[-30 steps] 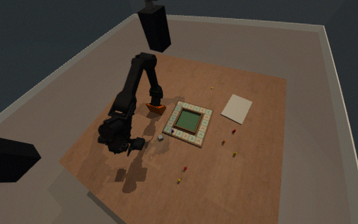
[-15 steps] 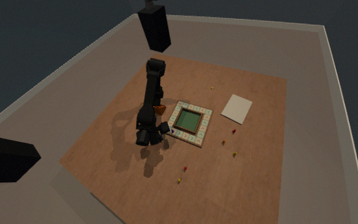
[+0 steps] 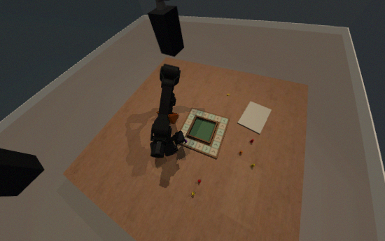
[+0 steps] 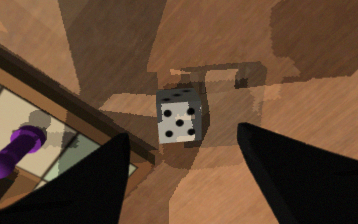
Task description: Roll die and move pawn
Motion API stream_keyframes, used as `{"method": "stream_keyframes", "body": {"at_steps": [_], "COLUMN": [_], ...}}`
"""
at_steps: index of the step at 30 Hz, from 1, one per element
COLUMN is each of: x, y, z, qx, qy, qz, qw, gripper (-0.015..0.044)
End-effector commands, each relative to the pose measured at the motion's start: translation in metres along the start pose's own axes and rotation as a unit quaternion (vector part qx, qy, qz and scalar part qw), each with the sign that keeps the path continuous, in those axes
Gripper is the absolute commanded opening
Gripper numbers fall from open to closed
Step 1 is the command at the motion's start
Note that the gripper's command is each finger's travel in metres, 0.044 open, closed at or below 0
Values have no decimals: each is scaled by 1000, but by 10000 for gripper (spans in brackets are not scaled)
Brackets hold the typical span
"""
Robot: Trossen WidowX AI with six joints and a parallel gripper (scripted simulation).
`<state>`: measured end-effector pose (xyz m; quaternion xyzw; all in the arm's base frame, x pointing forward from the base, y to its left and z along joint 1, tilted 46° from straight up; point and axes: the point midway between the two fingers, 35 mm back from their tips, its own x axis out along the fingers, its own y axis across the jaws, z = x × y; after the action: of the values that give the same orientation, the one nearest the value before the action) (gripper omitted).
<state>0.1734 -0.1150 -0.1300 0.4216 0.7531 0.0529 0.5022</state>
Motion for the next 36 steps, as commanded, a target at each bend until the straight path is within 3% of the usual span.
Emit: {"method": "stream_keyframes", "body": {"at_steps": [1,18,25,31,33,36], "x": [6,31,31,31,30,14], "y": [1,1,1,1,1,0], "z": [1,0,0,0,1,2], "qx": [2,1,1,1,1,2], "qy": [-2,-2,-2,-2,-2,-2], "qz": [1,2,2,2,2,1], "qw": [1000,1000,1000,1000,1000,1000], "gripper": [275,275,91,51,0,0]}}
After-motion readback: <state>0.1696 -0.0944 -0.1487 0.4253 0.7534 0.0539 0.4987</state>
